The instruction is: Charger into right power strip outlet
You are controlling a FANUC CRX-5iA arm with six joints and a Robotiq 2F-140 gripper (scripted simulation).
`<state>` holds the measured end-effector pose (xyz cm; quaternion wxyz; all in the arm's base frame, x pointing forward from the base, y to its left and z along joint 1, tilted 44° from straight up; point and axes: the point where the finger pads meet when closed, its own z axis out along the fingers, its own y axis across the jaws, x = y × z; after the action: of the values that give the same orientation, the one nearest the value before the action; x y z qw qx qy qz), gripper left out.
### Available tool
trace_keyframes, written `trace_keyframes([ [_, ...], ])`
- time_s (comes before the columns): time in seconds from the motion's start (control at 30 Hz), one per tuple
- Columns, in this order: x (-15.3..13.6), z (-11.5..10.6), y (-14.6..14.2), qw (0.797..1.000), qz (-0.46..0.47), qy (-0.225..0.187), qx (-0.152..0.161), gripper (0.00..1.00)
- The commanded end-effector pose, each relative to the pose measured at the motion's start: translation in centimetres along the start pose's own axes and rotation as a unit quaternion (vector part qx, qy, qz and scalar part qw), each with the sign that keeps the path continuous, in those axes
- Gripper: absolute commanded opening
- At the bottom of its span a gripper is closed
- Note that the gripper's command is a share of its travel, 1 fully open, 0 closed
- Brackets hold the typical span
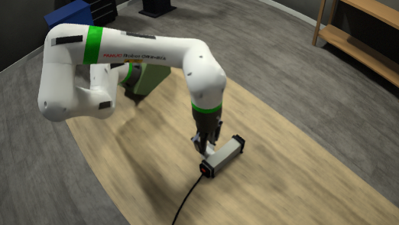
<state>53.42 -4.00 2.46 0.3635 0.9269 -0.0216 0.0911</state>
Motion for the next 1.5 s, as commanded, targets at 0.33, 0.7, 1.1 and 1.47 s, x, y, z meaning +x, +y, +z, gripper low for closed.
trace_keyframes([
  [0.33, 0.41, -0.1, -0.03, 1.0, 0.0, 0.001, 0.0, 0.1],
  [0.7, 0.59, -0.1, -0.03, 1.0, 0.0, 0.001, 0.0, 0.1],
  [1.1, 0.66, -0.1, -0.03, 1.0, 0.0, 0.001, 0.0, 0.1],
  [1.47, 0.67, -0.1, -0.03, 1.0, 0.0, 0.001, 0.0, 0.1],
])
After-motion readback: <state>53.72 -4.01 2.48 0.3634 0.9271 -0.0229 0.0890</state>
